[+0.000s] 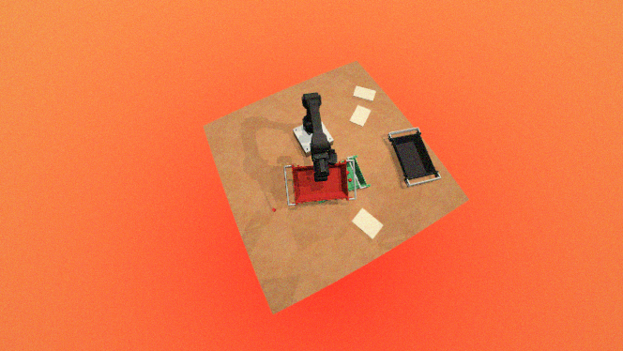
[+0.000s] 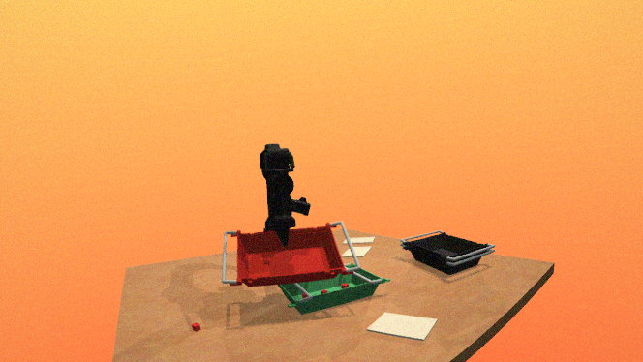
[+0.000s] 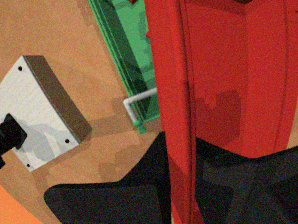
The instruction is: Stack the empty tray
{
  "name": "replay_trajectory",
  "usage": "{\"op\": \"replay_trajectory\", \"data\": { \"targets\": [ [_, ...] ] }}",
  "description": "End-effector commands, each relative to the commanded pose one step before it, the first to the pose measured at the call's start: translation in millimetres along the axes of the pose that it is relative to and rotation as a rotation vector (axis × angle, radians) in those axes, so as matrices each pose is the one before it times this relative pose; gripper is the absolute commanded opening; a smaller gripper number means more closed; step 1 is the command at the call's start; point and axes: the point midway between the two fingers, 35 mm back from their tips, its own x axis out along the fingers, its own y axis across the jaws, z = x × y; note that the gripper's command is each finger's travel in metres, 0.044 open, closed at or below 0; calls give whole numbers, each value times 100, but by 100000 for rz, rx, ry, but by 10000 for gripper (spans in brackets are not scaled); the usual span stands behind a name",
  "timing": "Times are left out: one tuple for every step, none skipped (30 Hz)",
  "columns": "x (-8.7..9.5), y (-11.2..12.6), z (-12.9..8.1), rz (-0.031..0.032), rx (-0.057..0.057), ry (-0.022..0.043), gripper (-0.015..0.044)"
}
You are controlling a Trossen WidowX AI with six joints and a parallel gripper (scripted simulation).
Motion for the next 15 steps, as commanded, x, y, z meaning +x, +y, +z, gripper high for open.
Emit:
{"op": "replay_trajectory", "data": {
  "targets": [
    [-640,154,1801,-2732,-3472,-539,0],
    [6,46,399,21,-915,-49,0],
    [6,47,398,22,-915,-50,0],
    [6,49,398,23,-915,-50,0],
    [6,50,398,24,-915,-50,0],
    [6,51,398,24,-915,-50,0],
    [6,52,397,25,-915,-50,0],
    [7,53,397,26,-915,-50,0],
    [7,55,397,26,-915,-51,0],
    [7,56,397,27,-915,-51,0],
    [7,57,396,28,-915,-51,0],
    [7,58,396,28,-915,-51,0],
    [7,59,396,29,-915,-51,0],
    [8,61,396,30,-915,-51,0],
    [8,62,395,31,-915,-52,0]
  ]
}}
